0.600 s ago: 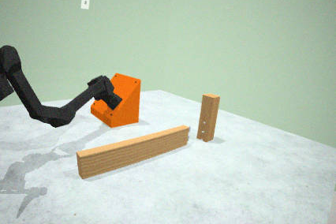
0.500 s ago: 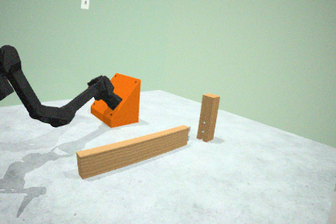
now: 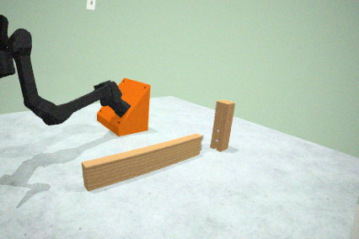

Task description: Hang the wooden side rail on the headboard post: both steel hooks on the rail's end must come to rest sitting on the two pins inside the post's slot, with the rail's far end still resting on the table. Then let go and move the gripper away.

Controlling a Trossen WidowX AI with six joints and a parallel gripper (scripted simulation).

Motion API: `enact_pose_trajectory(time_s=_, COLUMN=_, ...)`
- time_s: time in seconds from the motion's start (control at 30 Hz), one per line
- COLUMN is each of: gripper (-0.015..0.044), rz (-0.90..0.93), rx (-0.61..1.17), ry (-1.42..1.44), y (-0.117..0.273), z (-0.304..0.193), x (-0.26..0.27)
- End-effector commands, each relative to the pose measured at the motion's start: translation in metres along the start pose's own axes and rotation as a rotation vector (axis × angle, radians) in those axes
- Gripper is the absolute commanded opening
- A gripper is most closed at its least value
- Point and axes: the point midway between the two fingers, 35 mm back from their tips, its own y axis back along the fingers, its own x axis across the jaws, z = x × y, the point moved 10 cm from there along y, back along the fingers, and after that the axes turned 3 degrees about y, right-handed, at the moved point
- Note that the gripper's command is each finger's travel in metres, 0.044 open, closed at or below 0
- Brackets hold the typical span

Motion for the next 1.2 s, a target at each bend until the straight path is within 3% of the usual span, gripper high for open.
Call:
enact_pose_trajectory(time_s=0.0, gripper=0.0440, rz=0.057, rx=0.046, ry=0.116, y=0.022, z=-0.033, x=-0.002)
enact_pose_trajectory(time_s=0.6, gripper=0.0440, rz=0.270, rx=0.290, ry=0.680, y=0.123, z=-0.181, x=-0.092)
enact_pose_trajectory(time_s=1.17, gripper=0.0440, rz=0.315, rx=0.490, ry=1.236, y=0.172, z=-0.226, x=-0.248)
